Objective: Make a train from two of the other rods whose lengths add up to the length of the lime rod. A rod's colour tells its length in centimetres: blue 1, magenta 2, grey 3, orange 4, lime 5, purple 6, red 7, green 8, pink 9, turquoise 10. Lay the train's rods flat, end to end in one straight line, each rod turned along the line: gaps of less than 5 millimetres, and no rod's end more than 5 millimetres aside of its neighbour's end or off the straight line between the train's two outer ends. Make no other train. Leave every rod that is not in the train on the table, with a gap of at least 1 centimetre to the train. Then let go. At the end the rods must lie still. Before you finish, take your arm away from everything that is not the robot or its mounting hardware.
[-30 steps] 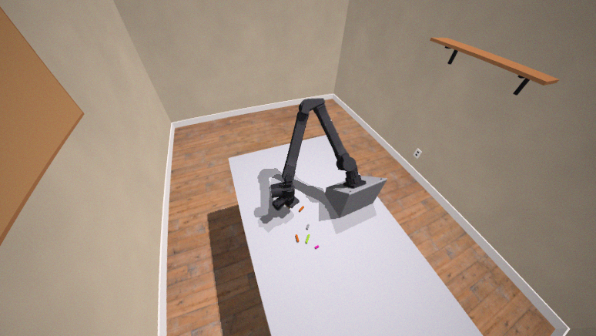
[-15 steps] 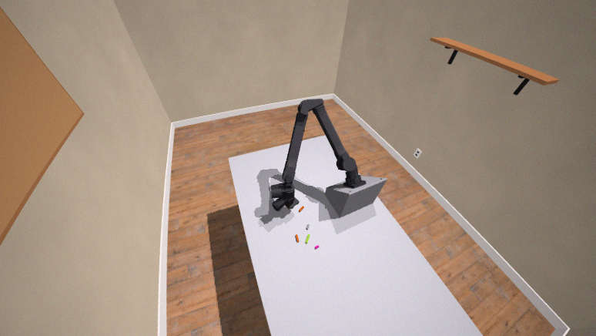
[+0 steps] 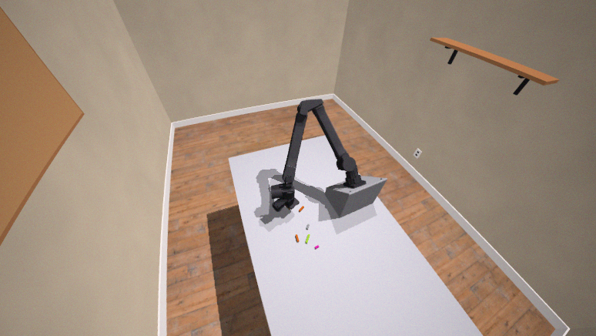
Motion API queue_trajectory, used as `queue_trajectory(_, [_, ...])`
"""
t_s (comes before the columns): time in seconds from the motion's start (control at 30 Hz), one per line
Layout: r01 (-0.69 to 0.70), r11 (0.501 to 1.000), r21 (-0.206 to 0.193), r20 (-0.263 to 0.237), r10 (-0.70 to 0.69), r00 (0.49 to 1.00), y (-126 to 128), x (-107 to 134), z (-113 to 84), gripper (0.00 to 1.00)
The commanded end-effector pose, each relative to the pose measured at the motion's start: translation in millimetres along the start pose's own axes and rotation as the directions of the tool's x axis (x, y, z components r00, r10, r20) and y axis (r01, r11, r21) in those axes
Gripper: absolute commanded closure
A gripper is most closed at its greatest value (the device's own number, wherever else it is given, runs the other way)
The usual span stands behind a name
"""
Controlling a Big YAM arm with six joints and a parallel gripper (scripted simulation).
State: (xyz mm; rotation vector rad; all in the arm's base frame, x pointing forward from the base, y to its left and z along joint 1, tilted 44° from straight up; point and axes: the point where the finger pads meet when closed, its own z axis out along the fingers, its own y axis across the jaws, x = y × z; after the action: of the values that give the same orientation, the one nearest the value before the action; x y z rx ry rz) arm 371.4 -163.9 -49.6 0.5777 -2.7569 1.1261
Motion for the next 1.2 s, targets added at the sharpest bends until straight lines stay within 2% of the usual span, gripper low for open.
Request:
queue_trajectory(0.0, [-0.003,1.000,0.005,0.014,0.003,1.000,-6.9,-4.6,-1.0,0.95])
queue_trajectory(0.87, [-0.003,1.000,0.005,0.014,0.003,1.000,-6.9,-4.6,-1.0,0.95])
queue_trajectory(0.9, [-0.003,1.000,0.005,0.014,0.003,1.000,-6.9,-4.6,-1.0,0.91])
queue_trajectory(1.03, [-0.003,1.000,0.005,0.014,0.003,1.000,-6.9,-4.6,-1.0,0.91])
queue_trajectory(1.17, [-0.003,1.000,0.005,0.014,0.003,1.000,-6.9,-4.6,-1.0,0.84])
